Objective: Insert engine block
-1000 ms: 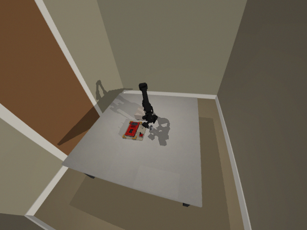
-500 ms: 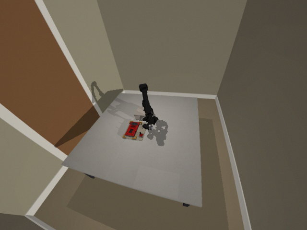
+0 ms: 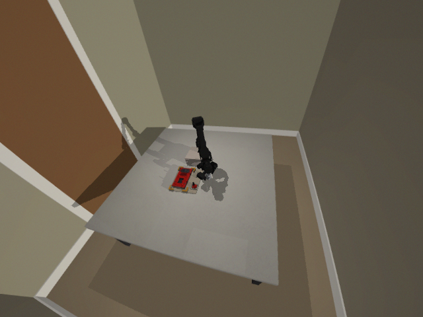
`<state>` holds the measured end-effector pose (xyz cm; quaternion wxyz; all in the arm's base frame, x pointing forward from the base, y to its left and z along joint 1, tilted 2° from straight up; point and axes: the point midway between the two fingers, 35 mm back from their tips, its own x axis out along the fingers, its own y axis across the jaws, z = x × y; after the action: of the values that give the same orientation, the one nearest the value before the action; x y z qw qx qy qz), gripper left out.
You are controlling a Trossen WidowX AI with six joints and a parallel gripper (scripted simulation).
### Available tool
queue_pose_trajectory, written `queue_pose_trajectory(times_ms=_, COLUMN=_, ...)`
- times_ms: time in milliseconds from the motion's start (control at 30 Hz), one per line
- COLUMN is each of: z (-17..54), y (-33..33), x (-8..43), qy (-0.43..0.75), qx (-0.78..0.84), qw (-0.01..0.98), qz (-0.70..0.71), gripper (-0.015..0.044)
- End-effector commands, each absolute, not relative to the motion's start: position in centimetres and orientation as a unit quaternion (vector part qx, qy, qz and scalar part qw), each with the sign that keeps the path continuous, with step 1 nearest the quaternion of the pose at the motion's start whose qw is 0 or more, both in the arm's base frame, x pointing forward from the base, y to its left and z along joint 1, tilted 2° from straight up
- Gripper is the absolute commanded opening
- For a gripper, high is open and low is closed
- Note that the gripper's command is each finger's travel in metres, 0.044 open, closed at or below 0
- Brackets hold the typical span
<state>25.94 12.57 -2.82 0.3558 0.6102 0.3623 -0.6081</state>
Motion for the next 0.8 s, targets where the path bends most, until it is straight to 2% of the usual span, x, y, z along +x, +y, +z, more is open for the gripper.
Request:
queue_pose_trajectory(times_ms=0, z=-3.1, y=12.6, x=25.7, qy=0.363, qx=0.608, qw=0.354, qz=-0.611, gripper=0.0335)
queue_pose_trajectory(times_ms=200, z=-3.1, y=12.6, x=25.7, qy=0.363, qx=0.608, qw=0.354, qz=-0.611, gripper=0.0177)
queue_pose_trajectory(times_ms=433, z=-3.1, y=12.6, x=25.7, qy=0.363, qx=0.608, qw=0.354, qz=-0.611, gripper=0.0131)
queue_pose_trajectory(times_ms=600, z=-3.0, y=12.6, x=25.8, qy=0.368, qx=0.606, qw=0.363, qz=-0.605, gripper=0.0)
queue_pose_trajectory(times_ms=767, z=-2.0, y=12.7, x=26.1, qy=0.374, qx=0.603, qw=0.377, qz=-0.595, gripper=0.0)
